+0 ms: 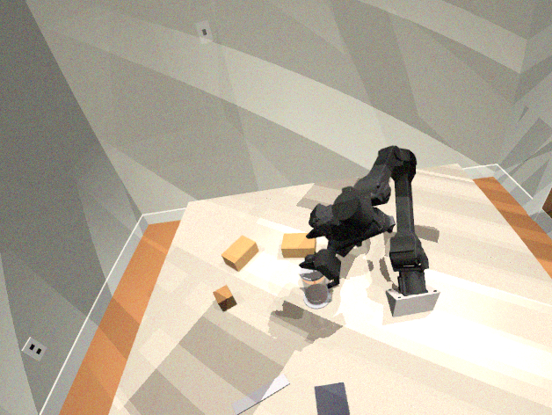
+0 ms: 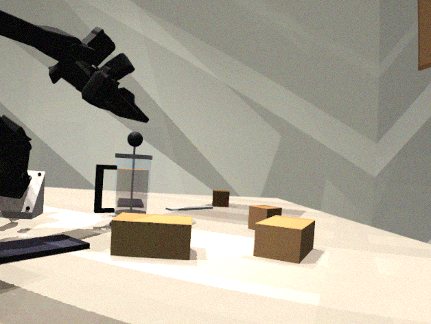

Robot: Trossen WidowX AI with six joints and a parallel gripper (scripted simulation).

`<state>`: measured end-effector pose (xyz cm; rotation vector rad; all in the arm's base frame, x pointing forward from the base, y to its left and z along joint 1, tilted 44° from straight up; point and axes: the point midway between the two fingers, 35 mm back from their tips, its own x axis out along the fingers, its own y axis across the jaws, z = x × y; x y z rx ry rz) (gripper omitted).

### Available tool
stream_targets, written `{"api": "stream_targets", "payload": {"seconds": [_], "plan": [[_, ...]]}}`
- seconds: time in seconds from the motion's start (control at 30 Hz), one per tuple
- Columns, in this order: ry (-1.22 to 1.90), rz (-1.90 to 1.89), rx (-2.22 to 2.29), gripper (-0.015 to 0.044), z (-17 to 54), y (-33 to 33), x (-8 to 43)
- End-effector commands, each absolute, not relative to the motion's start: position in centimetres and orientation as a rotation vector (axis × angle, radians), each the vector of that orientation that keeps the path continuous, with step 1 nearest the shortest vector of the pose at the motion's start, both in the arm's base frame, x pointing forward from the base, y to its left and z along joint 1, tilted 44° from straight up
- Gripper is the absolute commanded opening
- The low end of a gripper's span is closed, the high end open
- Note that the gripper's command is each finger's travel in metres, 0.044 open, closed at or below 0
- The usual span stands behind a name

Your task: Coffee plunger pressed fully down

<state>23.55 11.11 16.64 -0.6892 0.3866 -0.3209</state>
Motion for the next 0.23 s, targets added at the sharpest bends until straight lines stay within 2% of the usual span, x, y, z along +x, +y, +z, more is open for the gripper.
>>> {"api": "stream_targets", "payload": {"seconds": [0.0, 0.2], "plan": [[0.357, -0.329, -0.696, 0.044, 19.56, 13.09, 22.7], [0.356, -0.329, -0.696, 0.044, 19.67, 13.14, 22.65]]}}
